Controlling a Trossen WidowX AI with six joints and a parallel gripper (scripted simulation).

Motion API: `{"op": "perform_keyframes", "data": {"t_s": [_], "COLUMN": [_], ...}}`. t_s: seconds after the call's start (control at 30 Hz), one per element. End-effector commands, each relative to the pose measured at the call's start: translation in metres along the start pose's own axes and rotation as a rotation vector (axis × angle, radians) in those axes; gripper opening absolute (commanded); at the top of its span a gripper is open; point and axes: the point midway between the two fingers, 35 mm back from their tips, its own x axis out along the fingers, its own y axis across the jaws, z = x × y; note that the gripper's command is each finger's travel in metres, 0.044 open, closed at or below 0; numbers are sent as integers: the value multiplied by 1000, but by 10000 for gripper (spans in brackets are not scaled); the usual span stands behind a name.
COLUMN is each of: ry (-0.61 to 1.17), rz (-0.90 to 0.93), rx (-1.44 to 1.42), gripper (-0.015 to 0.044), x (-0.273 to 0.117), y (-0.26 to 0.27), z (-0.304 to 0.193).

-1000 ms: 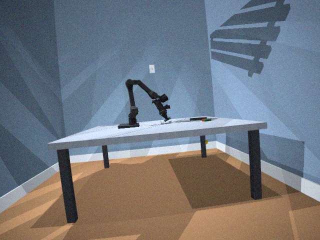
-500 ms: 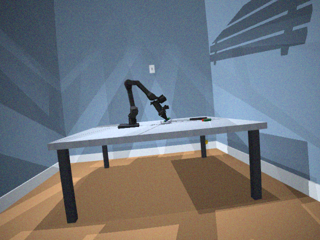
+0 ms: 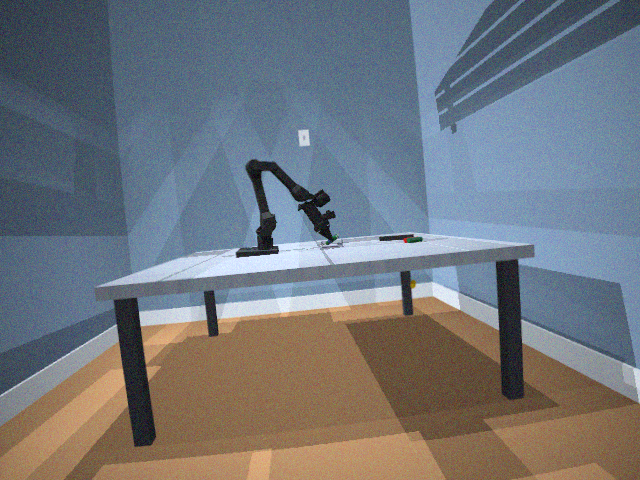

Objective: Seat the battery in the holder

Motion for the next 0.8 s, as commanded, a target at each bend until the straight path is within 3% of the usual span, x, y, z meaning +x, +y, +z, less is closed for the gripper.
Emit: {"op": "perform_keyframes", "data": {"t_s": [0.0, 0.77], "ry": [9, 95], "rz": [-1, -3], "rx": [0, -5], "gripper": [60, 60], "x": [-1, 1], "y": [-1, 0], "z": [-7, -8]}}
